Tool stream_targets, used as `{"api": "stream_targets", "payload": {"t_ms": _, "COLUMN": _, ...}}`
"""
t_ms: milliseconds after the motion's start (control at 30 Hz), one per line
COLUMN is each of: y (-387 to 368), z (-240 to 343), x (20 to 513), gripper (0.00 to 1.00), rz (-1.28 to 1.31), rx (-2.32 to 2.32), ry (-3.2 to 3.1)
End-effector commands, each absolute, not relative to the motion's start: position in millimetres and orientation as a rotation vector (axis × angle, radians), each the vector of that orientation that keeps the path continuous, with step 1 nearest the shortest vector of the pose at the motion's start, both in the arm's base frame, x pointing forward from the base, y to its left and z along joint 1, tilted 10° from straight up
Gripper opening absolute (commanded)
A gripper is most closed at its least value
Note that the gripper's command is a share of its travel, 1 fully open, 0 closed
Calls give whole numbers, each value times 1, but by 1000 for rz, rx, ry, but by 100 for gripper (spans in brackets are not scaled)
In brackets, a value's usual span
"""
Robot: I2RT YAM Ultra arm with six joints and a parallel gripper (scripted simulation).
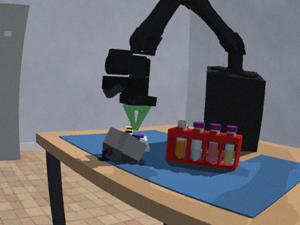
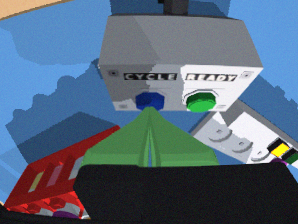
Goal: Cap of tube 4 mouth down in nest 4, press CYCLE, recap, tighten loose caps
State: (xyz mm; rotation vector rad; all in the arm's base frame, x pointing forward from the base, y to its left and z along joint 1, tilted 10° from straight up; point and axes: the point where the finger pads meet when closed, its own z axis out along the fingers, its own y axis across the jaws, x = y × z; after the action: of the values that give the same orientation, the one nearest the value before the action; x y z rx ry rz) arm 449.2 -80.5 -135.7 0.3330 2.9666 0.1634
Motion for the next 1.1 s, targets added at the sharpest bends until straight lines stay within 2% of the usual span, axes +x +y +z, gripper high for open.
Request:
{"api": "stream_targets", "payload": {"t_ms": 0, "y": -82, "z": -124, "x": 449, "gripper": 0, "rz": 164, "rx": 334, "ry": 2964}}
{"api": "stream_targets", "payload": {"t_ms": 467, "y": -83, "z": -118, "x": 448, "gripper": 0, "rz": 164, "rx": 334, "ry": 2964}}
{"api": "stream_targets", "payload": {"t_ms": 500, "y": -90, "z": -121, "x": 443, "gripper": 100, "rz": 173, "rx": 457, "ry": 2952}}
{"api": "stream_targets", "payload": {"t_ms": 733, "y": -131, "z": -134, "x": 417, "gripper": 100, "rz": 219, "rx": 1128, "ry": 2795}}
{"api": "stream_targets", "payload": {"t_ms": 1067, "y": -185, "z": -152, "x": 382, "gripper": 100, "rz": 217, "rx": 1129, "ry": 2796}}
